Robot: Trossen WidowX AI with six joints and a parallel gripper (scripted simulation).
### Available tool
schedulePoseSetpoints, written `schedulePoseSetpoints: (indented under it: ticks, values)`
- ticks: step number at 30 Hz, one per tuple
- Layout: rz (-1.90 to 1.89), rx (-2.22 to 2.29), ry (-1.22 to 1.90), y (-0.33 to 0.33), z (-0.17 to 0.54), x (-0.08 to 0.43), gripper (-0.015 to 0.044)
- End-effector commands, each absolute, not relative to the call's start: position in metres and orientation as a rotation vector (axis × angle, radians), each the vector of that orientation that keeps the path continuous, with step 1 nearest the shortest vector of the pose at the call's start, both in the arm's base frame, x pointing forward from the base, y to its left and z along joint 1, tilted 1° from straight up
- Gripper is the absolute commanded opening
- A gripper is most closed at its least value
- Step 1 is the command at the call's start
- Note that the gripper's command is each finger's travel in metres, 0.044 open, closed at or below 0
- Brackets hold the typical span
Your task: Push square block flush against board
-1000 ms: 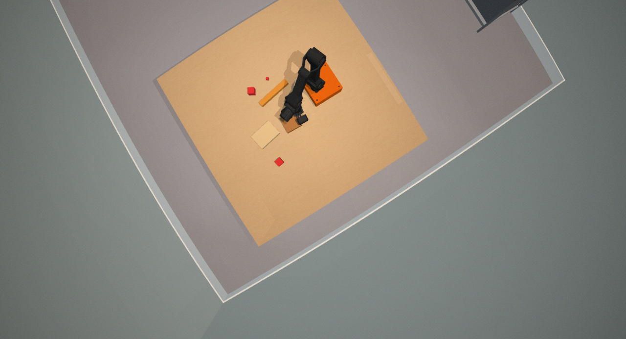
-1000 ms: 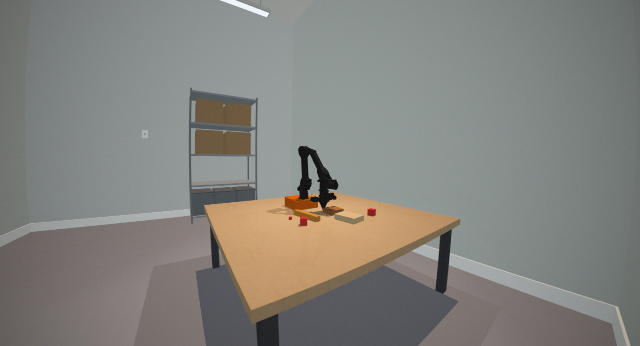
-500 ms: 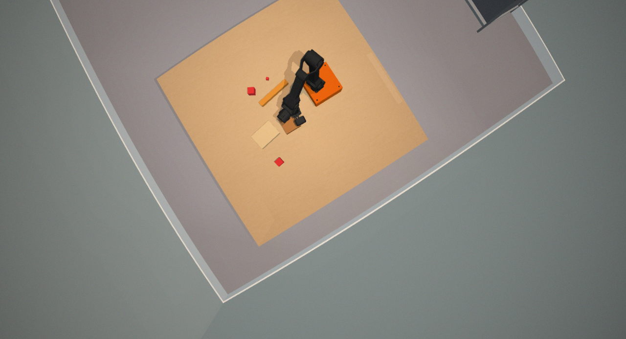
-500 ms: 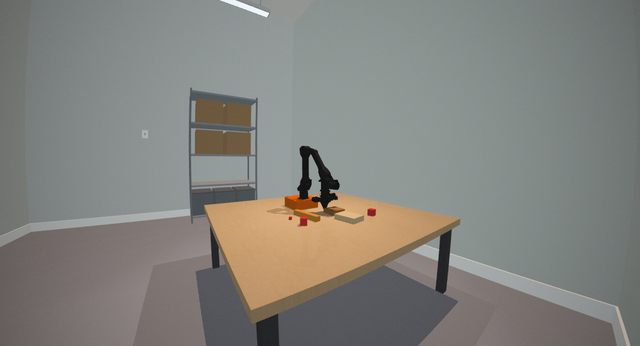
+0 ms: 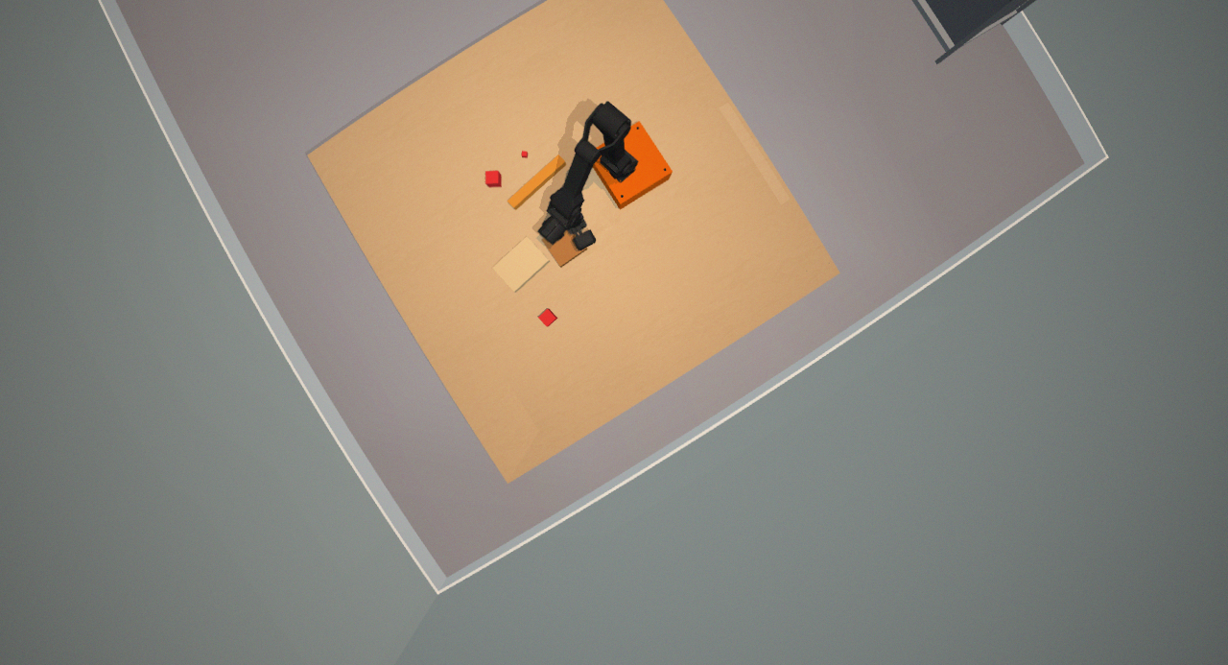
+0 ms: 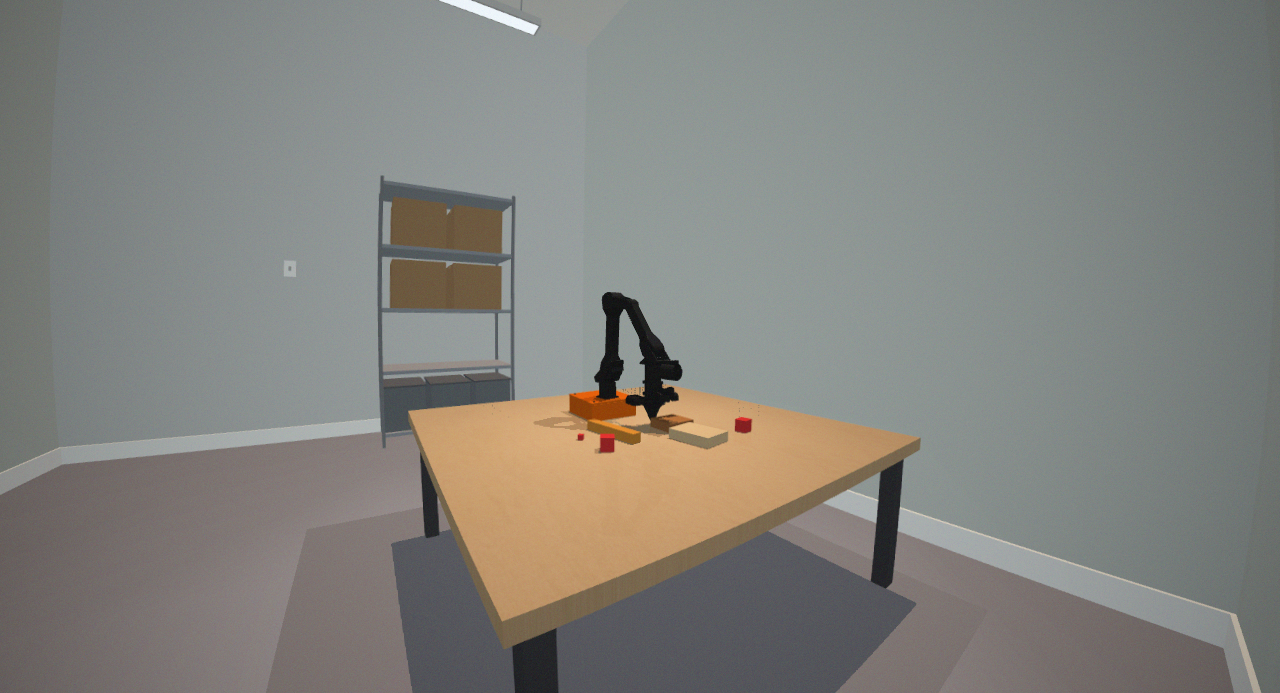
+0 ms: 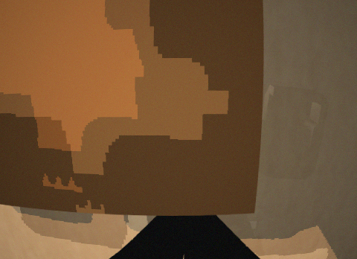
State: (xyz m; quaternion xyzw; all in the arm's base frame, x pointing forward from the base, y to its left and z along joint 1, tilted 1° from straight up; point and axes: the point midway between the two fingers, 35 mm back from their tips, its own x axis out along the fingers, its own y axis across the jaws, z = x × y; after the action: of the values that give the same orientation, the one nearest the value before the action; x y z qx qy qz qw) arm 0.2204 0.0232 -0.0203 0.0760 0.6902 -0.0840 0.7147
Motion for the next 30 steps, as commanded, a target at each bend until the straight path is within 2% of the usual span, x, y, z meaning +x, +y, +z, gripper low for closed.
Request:
schedulePoseSetpoints:
  ticks: [1,15,30]
  values:
    - [-0.184,0.164,1.528,0.022,-0.020,0.226,0.0000]
    - [-0.184,0.164,1.527,0.021,-0.019,0.241,0.0000]
    - [-0.184,0.164,1.529,0.026,-0.021,0.221,0.0000]
